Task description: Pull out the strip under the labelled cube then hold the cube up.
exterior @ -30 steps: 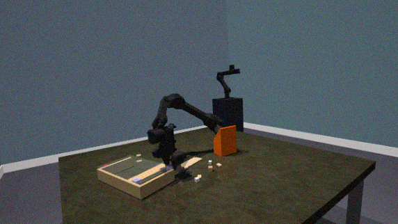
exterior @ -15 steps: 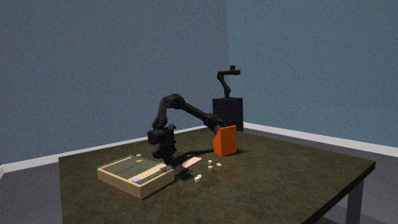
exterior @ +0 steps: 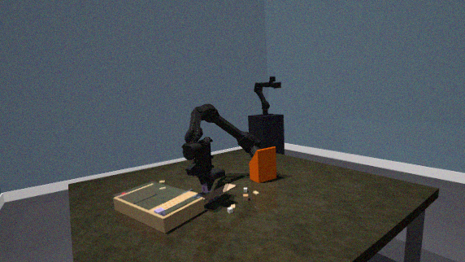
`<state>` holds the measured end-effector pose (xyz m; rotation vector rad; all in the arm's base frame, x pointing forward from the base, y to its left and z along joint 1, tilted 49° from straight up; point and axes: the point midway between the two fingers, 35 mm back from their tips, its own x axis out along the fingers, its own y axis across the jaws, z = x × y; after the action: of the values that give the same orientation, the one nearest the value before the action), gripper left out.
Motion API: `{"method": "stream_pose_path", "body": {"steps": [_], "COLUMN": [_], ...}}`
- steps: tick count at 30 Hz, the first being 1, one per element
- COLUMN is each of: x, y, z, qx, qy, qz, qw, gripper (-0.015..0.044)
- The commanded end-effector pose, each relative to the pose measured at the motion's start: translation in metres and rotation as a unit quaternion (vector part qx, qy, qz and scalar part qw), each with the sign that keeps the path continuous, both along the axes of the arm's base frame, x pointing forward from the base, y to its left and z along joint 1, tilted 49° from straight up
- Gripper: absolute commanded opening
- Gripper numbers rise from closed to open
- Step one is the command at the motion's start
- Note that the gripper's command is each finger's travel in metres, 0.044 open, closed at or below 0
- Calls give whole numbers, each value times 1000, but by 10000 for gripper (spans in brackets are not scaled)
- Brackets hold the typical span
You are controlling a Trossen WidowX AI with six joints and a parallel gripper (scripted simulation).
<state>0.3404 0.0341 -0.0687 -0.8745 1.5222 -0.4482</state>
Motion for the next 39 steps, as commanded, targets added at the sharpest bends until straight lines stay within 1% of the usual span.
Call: {"method": "stream_pose_path", "body": {"steps": [1,6,12,15,20,39], "x": [-18,-23,-42,-43,-44,-45], "y": [5,6,2,6,28,29], "z": [9,11,13,16,37,37], "qx": [1,0,0,1,1,1], "qy": [0,0,1,1,1,1], "qz": [-1,0,0,0,0,0], "qw": [1000,1000,1000,1000,1000,1000], "gripper": [0,0,0,0,0,0]}}
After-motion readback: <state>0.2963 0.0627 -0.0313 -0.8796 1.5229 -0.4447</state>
